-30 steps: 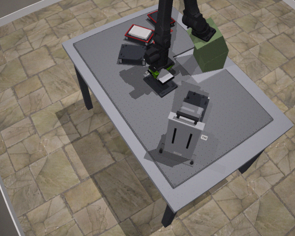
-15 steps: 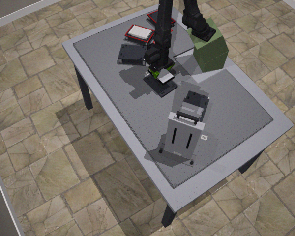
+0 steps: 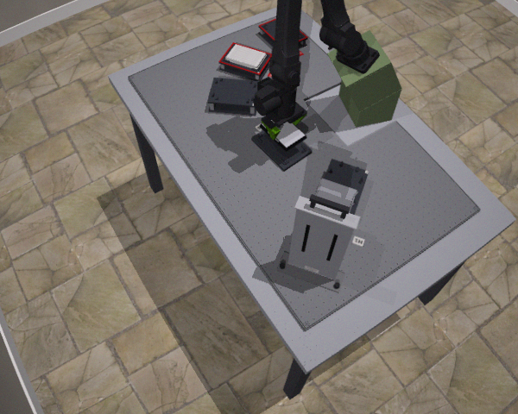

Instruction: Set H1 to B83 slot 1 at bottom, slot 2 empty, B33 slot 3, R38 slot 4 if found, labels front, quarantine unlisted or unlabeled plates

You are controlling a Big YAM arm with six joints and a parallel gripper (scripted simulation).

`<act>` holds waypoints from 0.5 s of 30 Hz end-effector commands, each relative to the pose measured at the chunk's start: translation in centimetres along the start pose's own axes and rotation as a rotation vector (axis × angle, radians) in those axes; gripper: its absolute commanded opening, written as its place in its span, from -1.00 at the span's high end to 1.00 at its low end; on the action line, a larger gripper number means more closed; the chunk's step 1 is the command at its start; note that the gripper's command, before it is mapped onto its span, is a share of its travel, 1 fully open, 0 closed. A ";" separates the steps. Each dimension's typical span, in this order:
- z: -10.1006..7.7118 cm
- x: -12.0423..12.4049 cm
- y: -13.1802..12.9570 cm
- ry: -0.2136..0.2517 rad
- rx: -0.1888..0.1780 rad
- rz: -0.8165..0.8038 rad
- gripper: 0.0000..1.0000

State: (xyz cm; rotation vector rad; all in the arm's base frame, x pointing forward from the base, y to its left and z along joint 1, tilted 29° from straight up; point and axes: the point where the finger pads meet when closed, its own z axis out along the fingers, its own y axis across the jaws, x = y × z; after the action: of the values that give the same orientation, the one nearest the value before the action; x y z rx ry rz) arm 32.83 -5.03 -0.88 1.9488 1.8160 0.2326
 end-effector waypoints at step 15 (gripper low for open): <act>1.1 -0.3 0.8 -0.005 -0.015 -0.005 -0.72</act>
State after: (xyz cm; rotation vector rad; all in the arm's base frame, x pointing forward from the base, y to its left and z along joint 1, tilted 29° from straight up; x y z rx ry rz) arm 33.28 -5.25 -1.57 1.9484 1.8148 0.2332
